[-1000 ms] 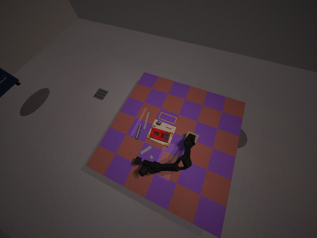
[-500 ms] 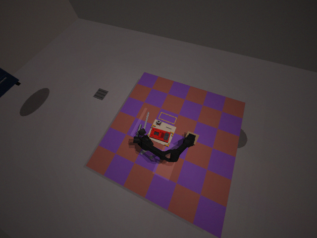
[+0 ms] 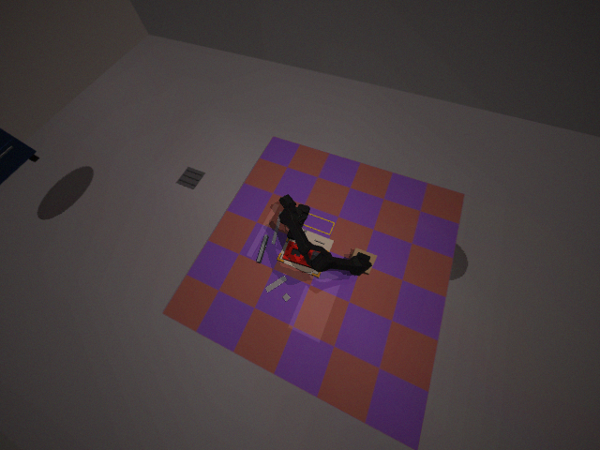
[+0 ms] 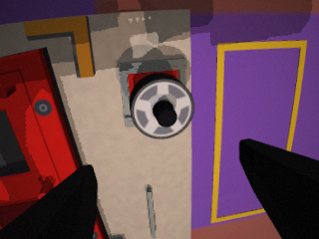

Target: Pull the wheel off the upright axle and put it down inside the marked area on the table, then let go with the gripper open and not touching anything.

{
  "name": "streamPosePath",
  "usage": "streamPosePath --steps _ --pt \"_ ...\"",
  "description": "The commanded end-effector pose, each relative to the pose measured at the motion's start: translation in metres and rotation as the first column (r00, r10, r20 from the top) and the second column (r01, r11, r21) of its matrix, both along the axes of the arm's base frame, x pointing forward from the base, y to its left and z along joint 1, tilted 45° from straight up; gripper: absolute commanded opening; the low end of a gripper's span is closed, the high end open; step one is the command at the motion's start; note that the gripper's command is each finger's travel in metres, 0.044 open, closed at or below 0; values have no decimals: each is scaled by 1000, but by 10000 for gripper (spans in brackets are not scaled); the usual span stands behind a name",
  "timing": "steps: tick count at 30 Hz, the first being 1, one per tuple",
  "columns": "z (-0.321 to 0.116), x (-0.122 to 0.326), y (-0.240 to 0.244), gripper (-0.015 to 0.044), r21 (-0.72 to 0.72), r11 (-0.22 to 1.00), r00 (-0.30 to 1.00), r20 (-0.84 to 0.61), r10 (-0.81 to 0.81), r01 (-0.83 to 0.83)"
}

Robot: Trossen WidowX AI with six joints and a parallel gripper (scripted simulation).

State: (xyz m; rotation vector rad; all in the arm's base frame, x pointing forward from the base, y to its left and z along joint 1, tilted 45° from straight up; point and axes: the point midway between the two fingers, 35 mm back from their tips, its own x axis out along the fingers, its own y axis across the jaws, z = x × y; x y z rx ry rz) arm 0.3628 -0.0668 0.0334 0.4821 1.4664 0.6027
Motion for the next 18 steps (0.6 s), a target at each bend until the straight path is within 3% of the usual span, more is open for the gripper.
streamPosePath --steps 1,11,18 --pt "-2 -7 -10 300 68 996 997 -49 -57 60" --pt "-3 2 -10 300 68 996 997 -48 -57 60" --pt "-31 5 16 300 68 996 997 -48 -58 61"
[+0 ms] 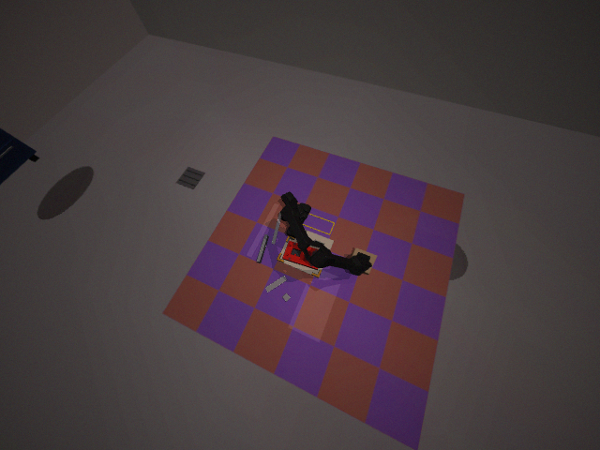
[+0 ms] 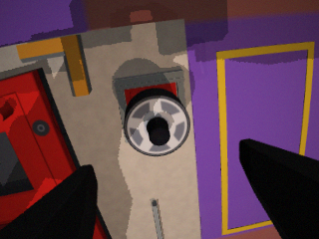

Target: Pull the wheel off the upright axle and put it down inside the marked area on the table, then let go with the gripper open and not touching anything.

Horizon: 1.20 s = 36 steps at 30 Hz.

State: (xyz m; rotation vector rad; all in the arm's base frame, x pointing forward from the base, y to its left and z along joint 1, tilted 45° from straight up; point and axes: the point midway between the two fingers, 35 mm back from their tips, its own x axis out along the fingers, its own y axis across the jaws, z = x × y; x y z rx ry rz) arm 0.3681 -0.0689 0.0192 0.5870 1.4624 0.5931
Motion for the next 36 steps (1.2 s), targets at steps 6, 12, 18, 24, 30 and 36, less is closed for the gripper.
streamPosePath --steps 6,12,18,24,30,36 --pt "-42 -3 42 300 12 1000 1000 -11 5 -5" --pt "-40 -3 41 274 9 1000 1000 -13 13 -13" --pt "-40 -3 41 175 9 1000 1000 -13 13 -13" --pt "-40 -3 41 115 9 1000 1000 -13 13 -13" --pt "-39 -3 40 0 9 1000 1000 -13 13 -13" --pt "-37 -3 39 0 9 1000 1000 -13 12 -12"
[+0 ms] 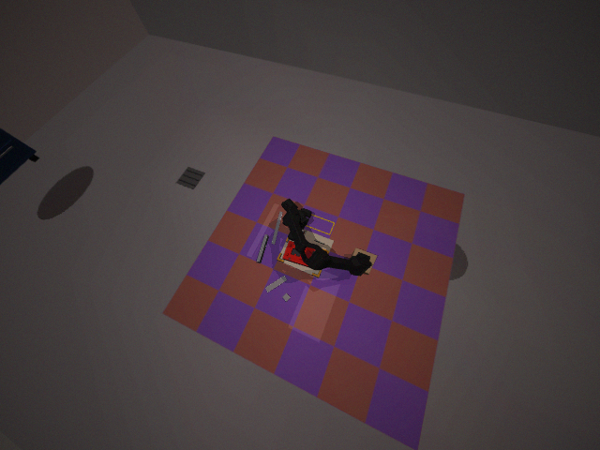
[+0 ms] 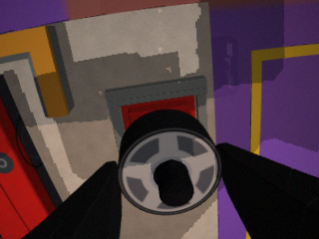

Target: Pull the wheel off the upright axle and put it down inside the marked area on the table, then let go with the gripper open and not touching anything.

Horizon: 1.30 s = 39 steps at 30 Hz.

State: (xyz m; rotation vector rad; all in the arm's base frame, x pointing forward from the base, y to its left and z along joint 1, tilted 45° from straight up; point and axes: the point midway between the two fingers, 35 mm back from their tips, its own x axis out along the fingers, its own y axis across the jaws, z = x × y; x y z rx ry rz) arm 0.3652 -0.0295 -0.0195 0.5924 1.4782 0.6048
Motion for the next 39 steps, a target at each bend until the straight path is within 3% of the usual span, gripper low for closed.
streamPosePath --steps 1,39 --pt "2 0 -1 0 0 1000 1000 2 2 -2" --pt "10 0 -10 0 0 1000 1000 2 -1 1"
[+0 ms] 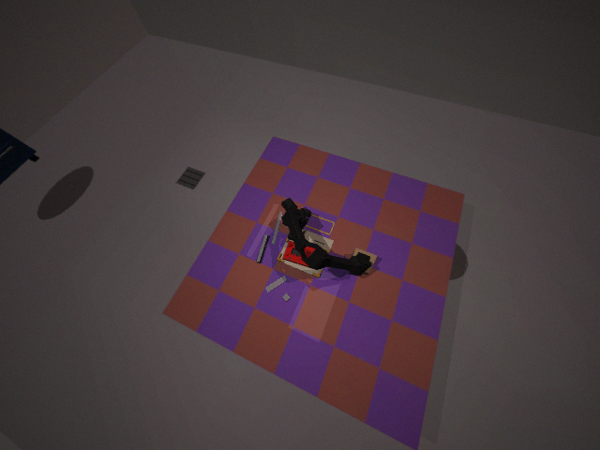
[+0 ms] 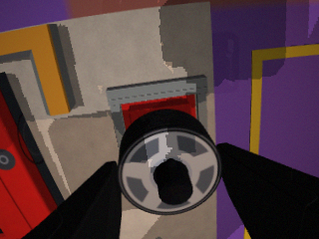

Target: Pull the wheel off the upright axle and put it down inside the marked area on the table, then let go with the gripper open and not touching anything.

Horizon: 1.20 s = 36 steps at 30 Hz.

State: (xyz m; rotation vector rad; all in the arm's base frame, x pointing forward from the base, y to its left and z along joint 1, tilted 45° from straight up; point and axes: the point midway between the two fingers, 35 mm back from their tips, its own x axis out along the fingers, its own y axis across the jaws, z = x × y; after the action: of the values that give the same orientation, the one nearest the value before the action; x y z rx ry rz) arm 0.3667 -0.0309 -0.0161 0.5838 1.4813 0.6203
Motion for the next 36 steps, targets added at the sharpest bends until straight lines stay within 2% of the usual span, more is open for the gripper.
streamPosePath --steps 1,36 --pt "7 -1 -9 0 -4 1000 1000 0 -17 17" --pt "15 -1 -17 0 -3 1000 1000 1 -19 19"
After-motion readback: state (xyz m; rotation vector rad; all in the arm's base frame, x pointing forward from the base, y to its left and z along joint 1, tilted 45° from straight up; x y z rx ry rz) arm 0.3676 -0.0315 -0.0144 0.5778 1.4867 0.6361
